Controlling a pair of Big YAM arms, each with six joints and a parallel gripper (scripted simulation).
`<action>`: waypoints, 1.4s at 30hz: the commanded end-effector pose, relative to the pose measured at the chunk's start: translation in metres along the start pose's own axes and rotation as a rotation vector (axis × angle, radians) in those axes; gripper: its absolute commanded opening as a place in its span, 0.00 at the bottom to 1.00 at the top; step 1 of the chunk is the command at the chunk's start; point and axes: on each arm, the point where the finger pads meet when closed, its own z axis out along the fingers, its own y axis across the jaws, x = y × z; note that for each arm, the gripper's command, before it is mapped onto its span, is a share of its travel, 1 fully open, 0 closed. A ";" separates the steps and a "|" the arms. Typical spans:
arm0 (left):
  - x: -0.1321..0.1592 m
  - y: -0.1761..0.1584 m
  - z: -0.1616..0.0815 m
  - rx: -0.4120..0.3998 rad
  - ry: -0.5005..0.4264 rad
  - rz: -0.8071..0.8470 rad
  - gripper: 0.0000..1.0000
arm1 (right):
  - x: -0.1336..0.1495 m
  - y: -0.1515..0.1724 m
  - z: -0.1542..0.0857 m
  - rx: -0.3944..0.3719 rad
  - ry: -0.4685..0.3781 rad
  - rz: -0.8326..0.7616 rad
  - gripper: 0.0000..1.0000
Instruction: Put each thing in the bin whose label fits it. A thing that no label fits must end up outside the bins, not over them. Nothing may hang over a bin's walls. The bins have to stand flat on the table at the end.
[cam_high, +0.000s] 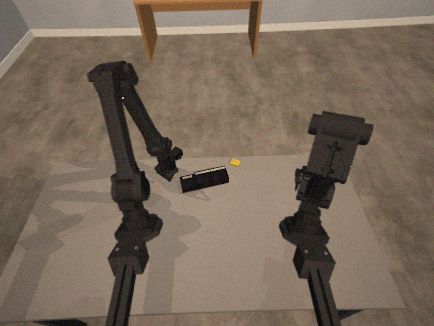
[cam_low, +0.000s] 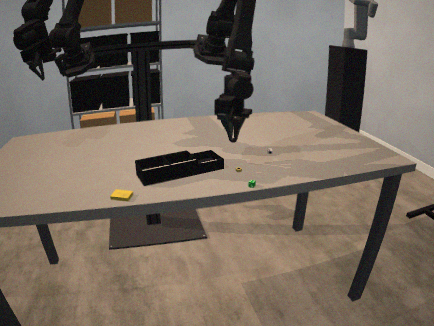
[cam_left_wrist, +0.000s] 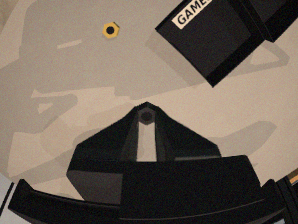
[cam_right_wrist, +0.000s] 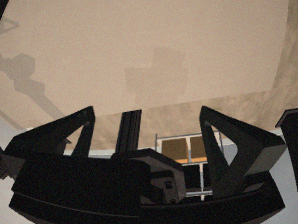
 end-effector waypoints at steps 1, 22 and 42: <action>-0.013 -0.017 0.004 0.014 0.010 -0.043 0.11 | -0.004 -0.002 -0.002 0.004 -0.025 0.013 1.00; -0.086 -0.091 0.003 0.010 0.006 -0.141 0.11 | -0.004 -0.002 -0.002 0.004 -0.025 0.013 1.00; -0.138 -0.121 -0.003 0.010 -0.035 -0.619 0.11 | -0.004 -0.002 -0.002 0.004 -0.025 0.013 1.00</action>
